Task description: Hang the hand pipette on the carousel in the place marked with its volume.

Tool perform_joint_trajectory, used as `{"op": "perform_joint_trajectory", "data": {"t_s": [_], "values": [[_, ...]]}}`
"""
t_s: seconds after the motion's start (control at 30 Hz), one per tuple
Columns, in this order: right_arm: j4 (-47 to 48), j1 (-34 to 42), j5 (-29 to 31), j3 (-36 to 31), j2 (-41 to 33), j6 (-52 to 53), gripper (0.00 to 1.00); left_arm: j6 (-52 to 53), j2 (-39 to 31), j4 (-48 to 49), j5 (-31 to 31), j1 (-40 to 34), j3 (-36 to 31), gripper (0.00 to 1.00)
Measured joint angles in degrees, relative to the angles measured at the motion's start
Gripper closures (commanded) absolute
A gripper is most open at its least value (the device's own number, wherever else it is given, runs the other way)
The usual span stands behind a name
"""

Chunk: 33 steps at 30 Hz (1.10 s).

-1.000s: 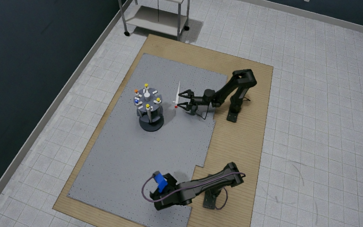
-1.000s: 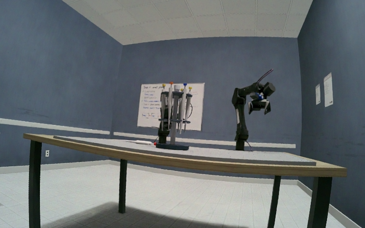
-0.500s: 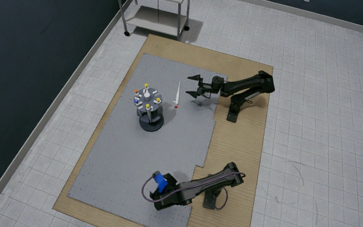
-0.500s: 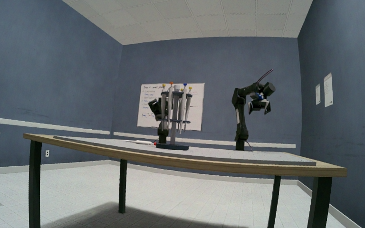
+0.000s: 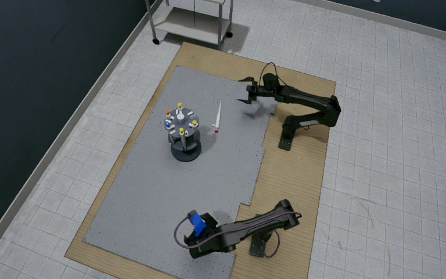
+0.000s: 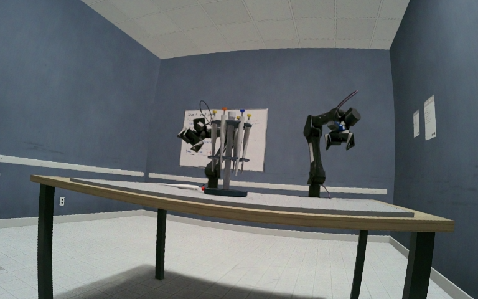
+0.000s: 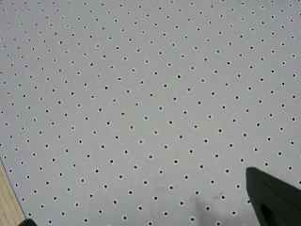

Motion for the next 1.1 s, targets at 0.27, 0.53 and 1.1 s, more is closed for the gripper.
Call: {"op": "perform_joint_trajectory", "data": {"t_s": [0.27,0.53,1.1], "values": [[-17.2,-13.8,-11.8,11.9,4.7,1.9,0.0,0.0,0.0,0.0,0.0,0.0,0.0,0.0],[-36.4,-26.8,-21.3,29.0,17.1,0.5,0.0,0.0,0.0,0.0,0.0,0.0,0.0,0.0],[-54.5,-20.7,-21.2,42.9,31.0,0.1,0.46,0.0,0.0,0.0,0.0,0.0,0.0,0.0]]}}
